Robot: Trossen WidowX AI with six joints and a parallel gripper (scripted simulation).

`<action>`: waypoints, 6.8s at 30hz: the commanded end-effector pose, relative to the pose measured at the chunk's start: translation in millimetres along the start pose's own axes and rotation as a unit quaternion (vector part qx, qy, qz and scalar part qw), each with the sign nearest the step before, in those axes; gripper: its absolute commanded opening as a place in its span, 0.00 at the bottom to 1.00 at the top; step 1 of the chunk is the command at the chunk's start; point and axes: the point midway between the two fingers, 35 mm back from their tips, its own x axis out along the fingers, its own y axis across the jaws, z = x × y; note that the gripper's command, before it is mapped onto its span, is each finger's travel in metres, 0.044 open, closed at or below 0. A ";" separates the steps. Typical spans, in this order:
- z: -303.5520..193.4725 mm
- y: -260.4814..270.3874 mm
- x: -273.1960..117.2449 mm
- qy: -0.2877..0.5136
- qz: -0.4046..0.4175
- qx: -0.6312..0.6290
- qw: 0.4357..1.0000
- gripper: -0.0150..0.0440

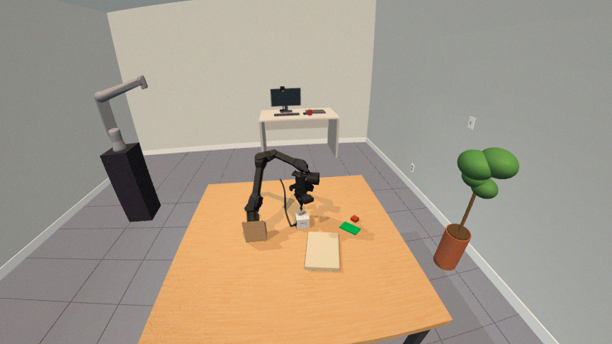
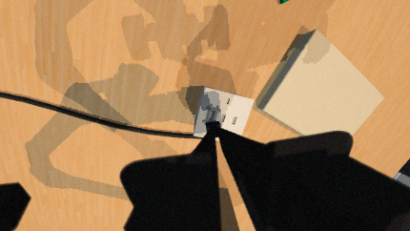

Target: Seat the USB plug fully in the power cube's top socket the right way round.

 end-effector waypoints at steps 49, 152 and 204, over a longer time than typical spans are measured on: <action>-0.4 -0.1 0.5 0.000 0.000 0.629 0.777 0.25; -1.1 -3.2 8.4 -0.003 -0.004 0.815 0.579 0.25; -2.0 -5.1 14.6 -0.005 -0.007 0.823 0.568 0.25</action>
